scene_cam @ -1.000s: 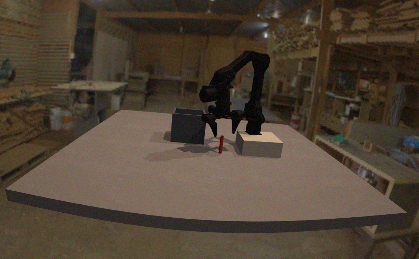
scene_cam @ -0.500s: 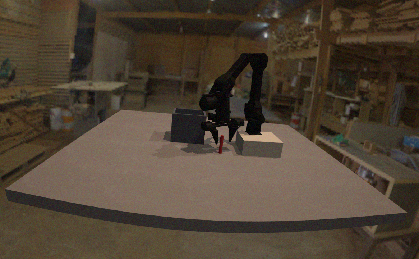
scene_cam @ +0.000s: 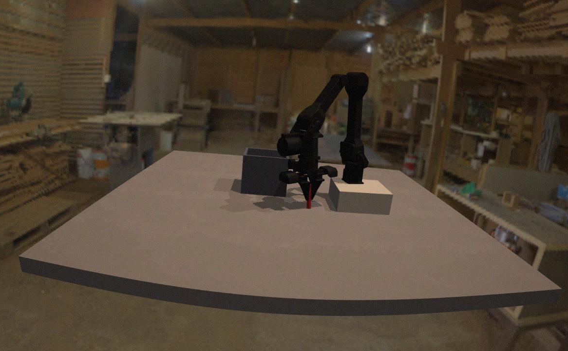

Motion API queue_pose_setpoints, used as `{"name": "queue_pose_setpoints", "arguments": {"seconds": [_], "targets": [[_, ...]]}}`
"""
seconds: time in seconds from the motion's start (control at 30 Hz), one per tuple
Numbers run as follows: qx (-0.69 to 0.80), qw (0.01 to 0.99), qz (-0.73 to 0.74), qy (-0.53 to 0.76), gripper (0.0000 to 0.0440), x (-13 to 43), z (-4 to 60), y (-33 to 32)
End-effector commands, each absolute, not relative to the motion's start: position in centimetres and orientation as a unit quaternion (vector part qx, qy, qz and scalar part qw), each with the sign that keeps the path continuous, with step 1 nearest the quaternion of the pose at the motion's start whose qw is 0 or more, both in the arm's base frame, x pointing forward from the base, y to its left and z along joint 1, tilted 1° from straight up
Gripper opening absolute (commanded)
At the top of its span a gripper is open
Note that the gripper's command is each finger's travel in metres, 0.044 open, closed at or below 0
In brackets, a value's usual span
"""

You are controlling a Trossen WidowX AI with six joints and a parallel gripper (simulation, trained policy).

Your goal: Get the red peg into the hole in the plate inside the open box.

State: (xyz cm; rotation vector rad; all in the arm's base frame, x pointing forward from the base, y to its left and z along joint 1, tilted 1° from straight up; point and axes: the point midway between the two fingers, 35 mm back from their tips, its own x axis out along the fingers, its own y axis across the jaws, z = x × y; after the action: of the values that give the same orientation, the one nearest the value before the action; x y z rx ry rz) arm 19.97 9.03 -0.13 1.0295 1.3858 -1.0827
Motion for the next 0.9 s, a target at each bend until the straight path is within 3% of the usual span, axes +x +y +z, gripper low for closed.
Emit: {"name": "queue_pose_setpoints", "arguments": {"seconds": [0.0, 0.87], "targets": [[0.447, 0.530, -0.439, 0.571, 0.0018, 20.8, 0.7, 9.2], [0.519, 0.579, -0.369, 0.509, 0.0000, 25.0, 10.7, 7.0]]}}
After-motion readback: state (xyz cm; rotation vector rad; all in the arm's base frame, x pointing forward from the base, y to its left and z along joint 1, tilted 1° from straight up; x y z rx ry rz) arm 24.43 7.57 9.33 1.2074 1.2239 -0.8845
